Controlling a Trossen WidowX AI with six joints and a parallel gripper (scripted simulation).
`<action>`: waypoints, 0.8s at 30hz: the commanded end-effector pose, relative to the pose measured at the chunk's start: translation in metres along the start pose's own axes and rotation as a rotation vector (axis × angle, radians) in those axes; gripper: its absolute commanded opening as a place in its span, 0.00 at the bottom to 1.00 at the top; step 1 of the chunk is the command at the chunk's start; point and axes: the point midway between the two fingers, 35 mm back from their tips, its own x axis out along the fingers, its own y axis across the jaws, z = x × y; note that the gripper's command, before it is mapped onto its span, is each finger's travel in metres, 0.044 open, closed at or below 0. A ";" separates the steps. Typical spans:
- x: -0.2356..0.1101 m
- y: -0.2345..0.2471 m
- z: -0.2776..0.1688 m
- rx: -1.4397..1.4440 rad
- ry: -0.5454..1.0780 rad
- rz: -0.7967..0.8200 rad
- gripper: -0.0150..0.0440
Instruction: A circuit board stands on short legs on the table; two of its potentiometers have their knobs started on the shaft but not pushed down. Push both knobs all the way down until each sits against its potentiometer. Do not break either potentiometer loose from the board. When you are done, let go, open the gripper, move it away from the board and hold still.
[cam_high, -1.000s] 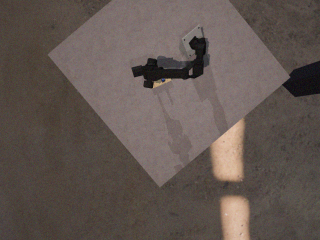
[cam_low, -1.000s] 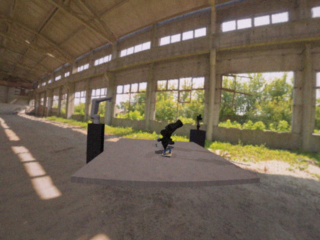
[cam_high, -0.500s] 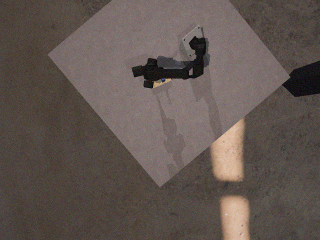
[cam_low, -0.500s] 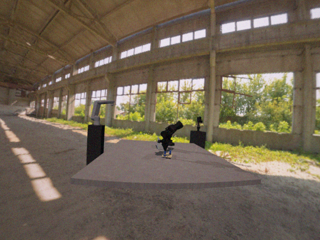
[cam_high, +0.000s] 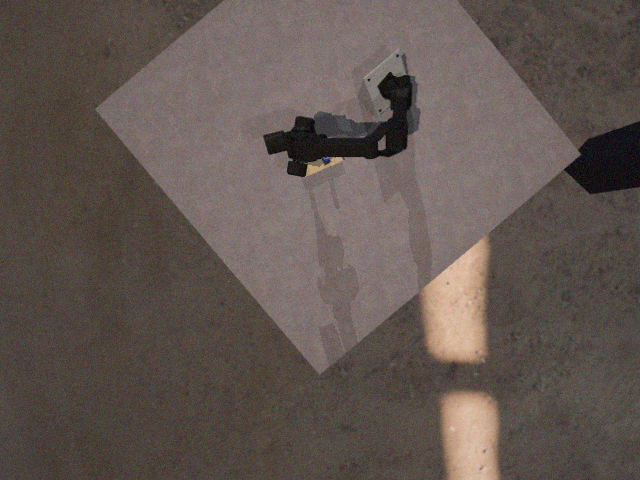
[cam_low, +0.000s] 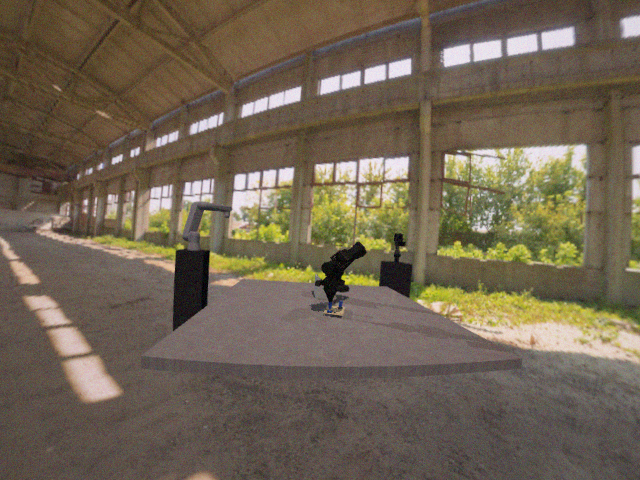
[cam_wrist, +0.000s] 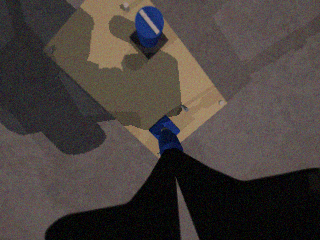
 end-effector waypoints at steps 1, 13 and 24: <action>0.013 -0.003 0.001 -0.017 -0.012 0.009 0.25; 0.014 -0.003 0.001 -0.017 -0.012 0.009 0.25; 0.015 -0.003 0.001 -0.017 -0.012 0.009 0.25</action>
